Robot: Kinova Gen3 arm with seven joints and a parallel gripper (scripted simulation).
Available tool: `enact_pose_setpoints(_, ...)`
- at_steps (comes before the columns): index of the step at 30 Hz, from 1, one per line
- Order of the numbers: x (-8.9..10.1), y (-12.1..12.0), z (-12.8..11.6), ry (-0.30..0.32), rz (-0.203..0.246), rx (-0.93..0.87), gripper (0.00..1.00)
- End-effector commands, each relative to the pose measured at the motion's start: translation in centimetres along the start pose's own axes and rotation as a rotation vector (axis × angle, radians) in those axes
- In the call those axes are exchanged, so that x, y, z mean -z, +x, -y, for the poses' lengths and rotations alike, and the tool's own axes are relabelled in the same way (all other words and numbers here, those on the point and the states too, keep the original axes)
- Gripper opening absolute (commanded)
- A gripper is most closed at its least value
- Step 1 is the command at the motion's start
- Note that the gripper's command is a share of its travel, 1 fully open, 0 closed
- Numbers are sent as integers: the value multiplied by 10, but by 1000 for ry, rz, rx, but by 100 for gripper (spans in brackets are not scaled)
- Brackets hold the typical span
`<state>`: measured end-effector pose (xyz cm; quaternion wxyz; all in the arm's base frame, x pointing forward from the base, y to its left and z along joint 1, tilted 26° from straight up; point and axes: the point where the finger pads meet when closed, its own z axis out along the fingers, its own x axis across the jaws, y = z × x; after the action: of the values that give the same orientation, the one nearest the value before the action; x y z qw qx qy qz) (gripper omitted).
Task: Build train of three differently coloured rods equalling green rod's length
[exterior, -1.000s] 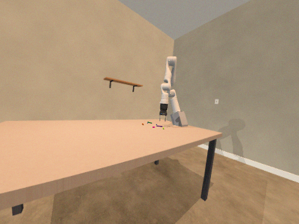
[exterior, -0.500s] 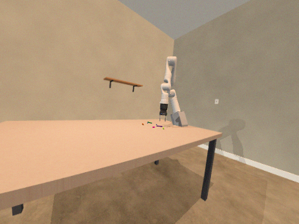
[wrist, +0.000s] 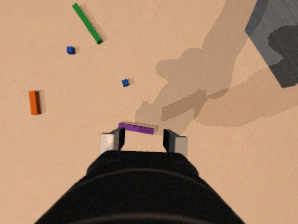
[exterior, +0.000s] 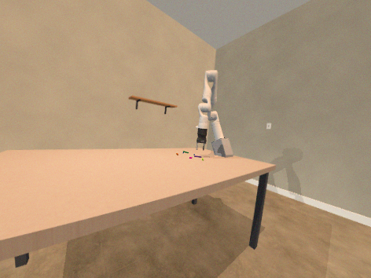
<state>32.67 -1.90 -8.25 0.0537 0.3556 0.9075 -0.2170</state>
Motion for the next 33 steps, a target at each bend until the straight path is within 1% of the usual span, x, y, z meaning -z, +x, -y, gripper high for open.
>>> enact_pose_setpoints(1, 0, -13, 2, -5, -9, 48, 100)
enact_pose_setpoints(2, 0, -18, 2, -6, -10, 88, 100)
enact_pose_setpoints(4, 0, -18, 2, -6, -10, 88, 100)
enact_pose_setpoints(13, 0, -75, 11, -8, -4, 466, 100)
enact_pose_setpoints(18, 0, -96, 15, -7, 5, 593, 100)
enact_pose_setpoints(24, 0, -102, 16, -7, 8, 625, 100)
enact_pose_setpoints(33, 0, -102, 16, -7, 8, 627, 100)
